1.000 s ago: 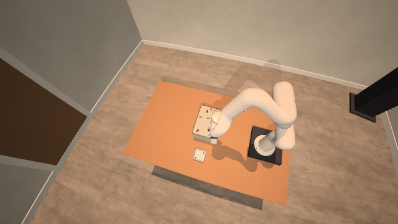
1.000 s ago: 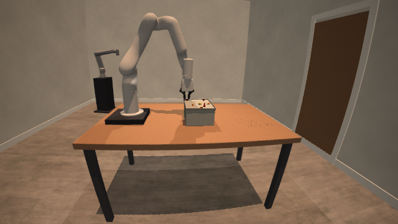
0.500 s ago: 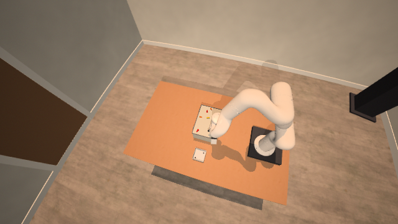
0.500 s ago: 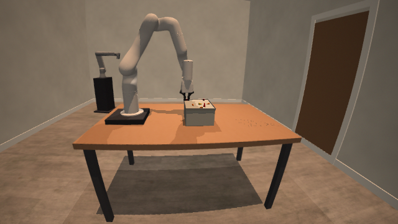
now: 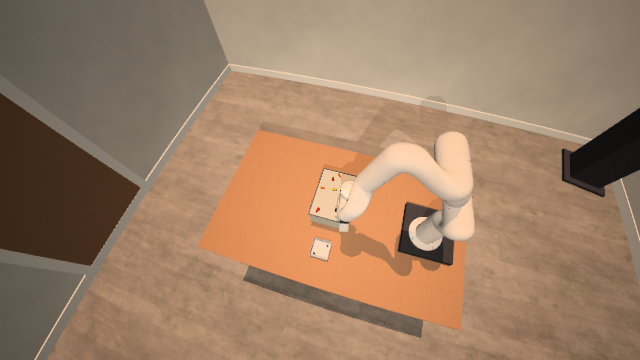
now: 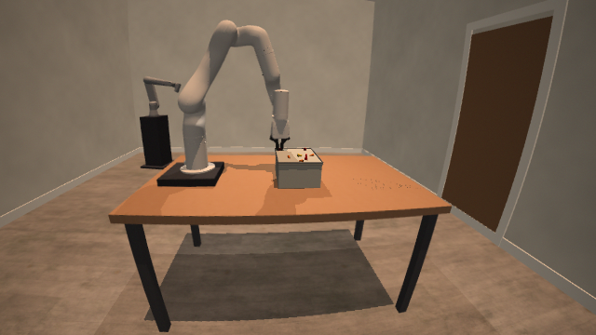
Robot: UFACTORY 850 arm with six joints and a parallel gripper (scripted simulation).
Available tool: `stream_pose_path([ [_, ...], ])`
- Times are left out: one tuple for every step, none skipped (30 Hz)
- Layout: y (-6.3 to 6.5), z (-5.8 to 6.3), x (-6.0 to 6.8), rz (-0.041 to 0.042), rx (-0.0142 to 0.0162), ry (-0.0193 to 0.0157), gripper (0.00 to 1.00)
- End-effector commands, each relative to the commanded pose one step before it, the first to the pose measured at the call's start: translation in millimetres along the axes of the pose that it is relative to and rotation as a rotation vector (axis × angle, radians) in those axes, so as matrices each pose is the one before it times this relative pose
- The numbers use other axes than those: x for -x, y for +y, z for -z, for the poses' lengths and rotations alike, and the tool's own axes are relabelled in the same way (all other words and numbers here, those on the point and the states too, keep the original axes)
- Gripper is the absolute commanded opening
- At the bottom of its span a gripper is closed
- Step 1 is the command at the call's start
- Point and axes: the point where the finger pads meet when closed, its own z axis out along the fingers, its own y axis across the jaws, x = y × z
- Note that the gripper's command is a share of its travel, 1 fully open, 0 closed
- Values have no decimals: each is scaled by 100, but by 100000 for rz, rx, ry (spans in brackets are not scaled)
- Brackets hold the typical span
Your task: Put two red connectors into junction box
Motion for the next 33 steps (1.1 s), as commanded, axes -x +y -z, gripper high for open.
stream_pose_path([
  [49, 56, 3, -1, 84, -4, 2],
  [0, 0, 0, 0, 0, 0, 2],
  [0, 0, 0, 0, 0, 0, 2],
  [0, 0, 0, 0, 0, 0, 2],
  [0, 0, 0, 0, 0, 0, 2],
  [0, 0, 0, 0, 0, 0, 2],
  [0, 0, 0, 0, 0, 0, 2],
  [0, 0, 0, 0, 0, 0, 2],
  [0, 0, 0, 0, 0, 0, 2],
  [0, 0, 0, 0, 0, 0, 2],
  [0, 0, 0, 0, 0, 0, 2],
  [0, 0, 0, 0, 0, 0, 2],
  [0, 0, 0, 0, 0, 0, 2],
  [0, 0, 0, 0, 0, 0, 2],
  [0, 0, 0, 0, 0, 0, 2],
  [0, 0, 0, 0, 0, 0, 2],
  [0, 0, 0, 0, 0, 0, 2],
  [0, 0, 0, 0, 0, 0, 2],
  [0, 0, 0, 0, 0, 0, 2],
  [0, 0, 0, 0, 0, 0, 2],
  [0, 0, 0, 0, 0, 0, 2],
  [0, 0, 0, 0, 0, 0, 2],
  [0, 0, 0, 0, 0, 0, 2],
  [0, 0, 0, 0, 0, 0, 2],
  [0, 0, 0, 0, 0, 0, 2],
  [0, 0, 0, 0, 0, 0, 2],
  [0, 3, 0, 0, 0, 0, 2],
  [0, 22, 0, 0, 0, 0, 2],
  [0, 56, 0, 0, 0, 0, 2],
  [0, 101, 0, 0, 0, 0, 2],
  [0, 153, 0, 0, 0, 0, 2],
  [0, 209, 0, 0, 0, 0, 2],
  [0, 266, 0, 0, 0, 0, 2],
])
